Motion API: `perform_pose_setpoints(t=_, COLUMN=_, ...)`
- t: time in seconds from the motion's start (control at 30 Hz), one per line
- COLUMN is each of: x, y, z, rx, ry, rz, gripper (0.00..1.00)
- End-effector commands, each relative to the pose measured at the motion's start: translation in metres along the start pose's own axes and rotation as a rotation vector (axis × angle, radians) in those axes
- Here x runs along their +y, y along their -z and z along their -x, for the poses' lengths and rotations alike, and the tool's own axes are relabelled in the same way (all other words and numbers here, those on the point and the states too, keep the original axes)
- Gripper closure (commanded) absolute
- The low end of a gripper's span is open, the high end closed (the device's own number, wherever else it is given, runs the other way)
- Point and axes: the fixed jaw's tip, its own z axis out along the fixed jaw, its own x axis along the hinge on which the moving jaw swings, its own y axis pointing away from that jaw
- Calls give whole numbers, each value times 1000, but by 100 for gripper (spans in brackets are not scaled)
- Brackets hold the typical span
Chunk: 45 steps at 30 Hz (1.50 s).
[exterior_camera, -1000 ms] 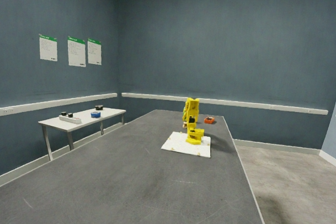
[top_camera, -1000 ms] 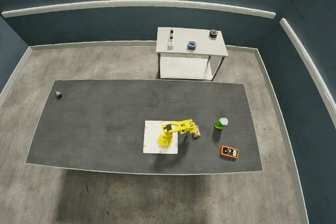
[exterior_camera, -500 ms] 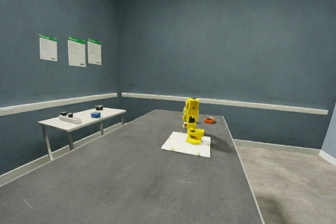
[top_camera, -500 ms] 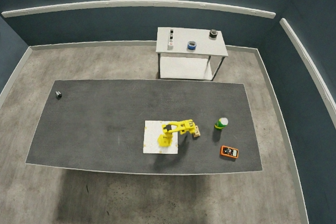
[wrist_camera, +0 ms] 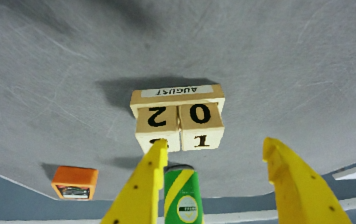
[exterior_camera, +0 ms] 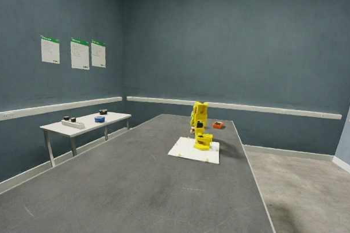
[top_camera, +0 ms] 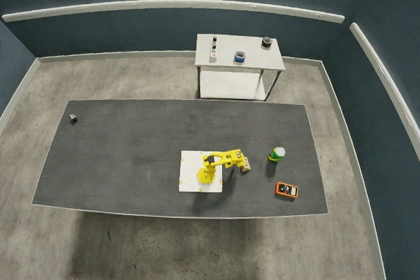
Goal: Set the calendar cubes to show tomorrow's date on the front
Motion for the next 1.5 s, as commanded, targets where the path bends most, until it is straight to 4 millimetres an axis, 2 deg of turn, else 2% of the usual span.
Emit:
perform_pose_setpoints(t=0.0, x=1, y=-1, z=4, rx=-14, ry=4, rz=1, gripper=70)
perform_pose_setpoints(t=0.77, x=1, y=4, z=1, rx=15, ry=4, rz=0, gripper=70)
perform_pose_setpoints(t=1.07, x=1, y=38, z=-16, rx=236, ry=4, rz=-7, gripper=68)
perform_pose_setpoints(t=1.13, x=1, y=38, z=-16, rx=236, ry=4, rz=-7, gripper=68)
perform_pose_setpoints(t=1.33, x=0, y=66, z=-24, rx=405, ry=4, rz=-13, gripper=66)
perform_pose_setpoints(t=1.47, x=0, y=77, z=-26, rx=468, ry=4, rz=-15, gripper=65)
